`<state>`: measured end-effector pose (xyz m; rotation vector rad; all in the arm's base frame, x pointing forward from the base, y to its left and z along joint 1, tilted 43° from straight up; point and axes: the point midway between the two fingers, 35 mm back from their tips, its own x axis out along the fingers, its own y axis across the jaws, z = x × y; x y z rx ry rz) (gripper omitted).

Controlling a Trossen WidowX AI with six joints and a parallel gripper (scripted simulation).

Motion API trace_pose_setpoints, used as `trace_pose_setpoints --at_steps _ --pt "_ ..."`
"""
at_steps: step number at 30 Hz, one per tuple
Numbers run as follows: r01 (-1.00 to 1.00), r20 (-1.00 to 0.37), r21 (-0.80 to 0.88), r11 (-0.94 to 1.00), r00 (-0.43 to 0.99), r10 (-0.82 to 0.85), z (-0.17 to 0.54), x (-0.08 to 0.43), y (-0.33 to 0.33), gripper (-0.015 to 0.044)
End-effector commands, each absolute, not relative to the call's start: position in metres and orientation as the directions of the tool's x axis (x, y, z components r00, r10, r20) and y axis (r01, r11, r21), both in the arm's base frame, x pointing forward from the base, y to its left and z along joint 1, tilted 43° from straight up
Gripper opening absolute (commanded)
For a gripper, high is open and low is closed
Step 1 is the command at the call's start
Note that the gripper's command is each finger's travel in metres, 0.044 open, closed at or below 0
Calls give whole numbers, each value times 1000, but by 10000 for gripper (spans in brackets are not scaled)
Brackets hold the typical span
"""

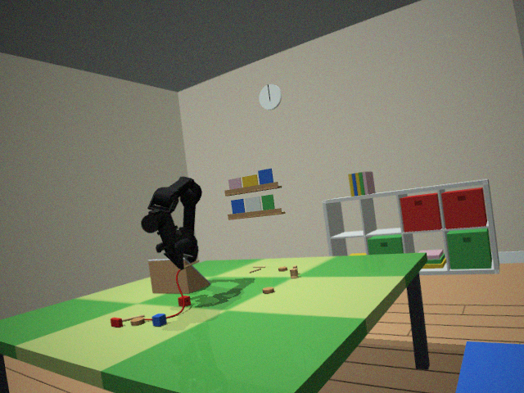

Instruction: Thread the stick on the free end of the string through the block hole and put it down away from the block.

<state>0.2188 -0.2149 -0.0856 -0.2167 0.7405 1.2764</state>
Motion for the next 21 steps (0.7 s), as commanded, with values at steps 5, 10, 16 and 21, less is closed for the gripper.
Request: trace_pose_setpoints --at_steps 5,10,16,21 --pt "-893 -616 286 348 107 780 -87 207 -218 0" --pt "-876 -621 305 373 114 775 -88 200 -220 0" --pt "-855 -627 327 403 122 769 -90 192 -223 0" --pt "-836 -632 346 427 129 764 -91 186 -225 0"
